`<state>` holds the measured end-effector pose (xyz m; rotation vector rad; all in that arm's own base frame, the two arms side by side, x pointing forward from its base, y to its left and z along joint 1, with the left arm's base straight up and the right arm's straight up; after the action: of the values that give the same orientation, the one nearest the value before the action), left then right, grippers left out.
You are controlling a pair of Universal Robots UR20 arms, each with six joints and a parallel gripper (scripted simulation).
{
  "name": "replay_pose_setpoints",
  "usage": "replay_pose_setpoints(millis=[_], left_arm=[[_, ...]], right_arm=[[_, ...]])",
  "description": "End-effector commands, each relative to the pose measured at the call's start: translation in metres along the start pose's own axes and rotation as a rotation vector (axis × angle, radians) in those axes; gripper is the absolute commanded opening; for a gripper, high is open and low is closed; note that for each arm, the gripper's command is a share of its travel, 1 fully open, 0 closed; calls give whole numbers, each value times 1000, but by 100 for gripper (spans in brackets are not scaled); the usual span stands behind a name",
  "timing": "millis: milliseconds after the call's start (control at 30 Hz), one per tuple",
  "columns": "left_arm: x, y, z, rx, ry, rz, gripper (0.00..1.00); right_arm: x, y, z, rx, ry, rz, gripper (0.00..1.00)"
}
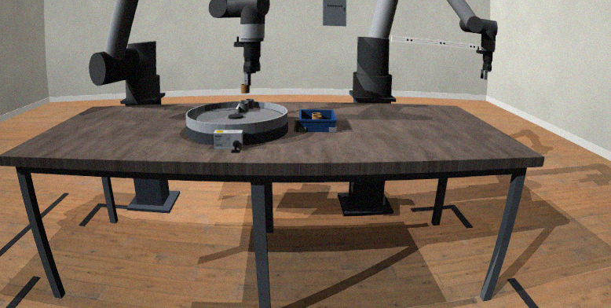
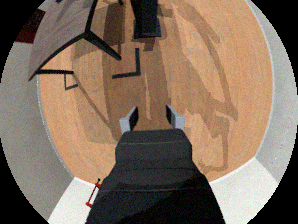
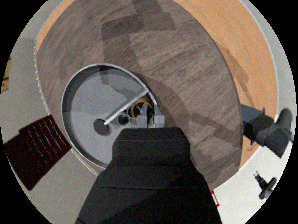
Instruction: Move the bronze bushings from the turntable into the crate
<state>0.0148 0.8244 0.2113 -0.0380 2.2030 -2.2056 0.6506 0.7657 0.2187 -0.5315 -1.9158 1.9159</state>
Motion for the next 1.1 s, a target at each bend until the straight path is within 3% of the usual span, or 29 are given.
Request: replay_pose_setpoints(millis=[0,733,1067], left_arm=[[0,-1,0,-1,0,0,100],[0,-1,0,-1,0,0,100],[0,-1,0,-1,0,0,100]], right_arm=[[0,-1,0,-1,0,0,0],[0,-1,-5,-1,0,0,0],[2,-1,-65,-1,0,0,0]])
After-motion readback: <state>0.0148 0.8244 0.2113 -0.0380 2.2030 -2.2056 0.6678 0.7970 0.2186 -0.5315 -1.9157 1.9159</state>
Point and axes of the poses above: on each arm, the point where the finger pads meet when closed, its own y axis out along the fingers, its own x axis across the jaws, z = x × y, the point moved 5 cm from there along -y, back along the fingers, and after that the axes turned 3 degrees about -y, right-handed, at the moved point
